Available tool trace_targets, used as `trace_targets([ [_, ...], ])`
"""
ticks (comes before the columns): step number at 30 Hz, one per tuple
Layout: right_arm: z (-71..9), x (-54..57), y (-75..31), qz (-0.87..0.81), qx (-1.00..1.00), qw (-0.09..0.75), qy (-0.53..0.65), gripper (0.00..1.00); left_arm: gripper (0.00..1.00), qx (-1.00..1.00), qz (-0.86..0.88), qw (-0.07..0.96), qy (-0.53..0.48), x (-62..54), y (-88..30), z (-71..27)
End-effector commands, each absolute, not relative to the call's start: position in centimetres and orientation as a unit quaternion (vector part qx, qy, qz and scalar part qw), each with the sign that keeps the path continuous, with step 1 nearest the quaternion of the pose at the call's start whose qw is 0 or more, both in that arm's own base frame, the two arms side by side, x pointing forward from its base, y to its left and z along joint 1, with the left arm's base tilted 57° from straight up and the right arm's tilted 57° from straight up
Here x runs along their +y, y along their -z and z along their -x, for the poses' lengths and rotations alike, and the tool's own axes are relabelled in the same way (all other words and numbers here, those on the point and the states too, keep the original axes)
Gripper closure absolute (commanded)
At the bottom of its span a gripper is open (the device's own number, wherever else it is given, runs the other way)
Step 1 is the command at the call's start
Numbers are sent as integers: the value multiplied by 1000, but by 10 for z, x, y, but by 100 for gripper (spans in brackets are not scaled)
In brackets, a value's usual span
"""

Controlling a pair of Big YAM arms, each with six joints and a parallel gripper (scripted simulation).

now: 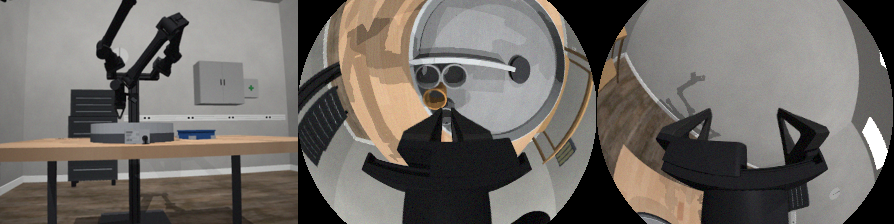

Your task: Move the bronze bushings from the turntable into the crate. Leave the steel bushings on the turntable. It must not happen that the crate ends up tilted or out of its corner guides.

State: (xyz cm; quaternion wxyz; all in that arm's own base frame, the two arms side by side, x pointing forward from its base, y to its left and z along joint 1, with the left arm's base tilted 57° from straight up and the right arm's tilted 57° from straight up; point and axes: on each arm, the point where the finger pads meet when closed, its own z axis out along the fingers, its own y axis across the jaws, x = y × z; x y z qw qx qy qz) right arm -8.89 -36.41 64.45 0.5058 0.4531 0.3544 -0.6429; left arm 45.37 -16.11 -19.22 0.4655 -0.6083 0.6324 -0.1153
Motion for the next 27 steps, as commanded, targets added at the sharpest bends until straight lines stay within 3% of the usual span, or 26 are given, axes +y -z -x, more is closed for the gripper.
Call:
trace_targets([
  [1, 92, -348, -675, -438, 338, 509, 660, 0, 87, 638, 606, 464, 96, -144, 202, -438],
  [27, 92, -348, -675, -438, 338, 509, 660, 0, 87, 637, 606, 465, 103, -151, 201, -444],
])
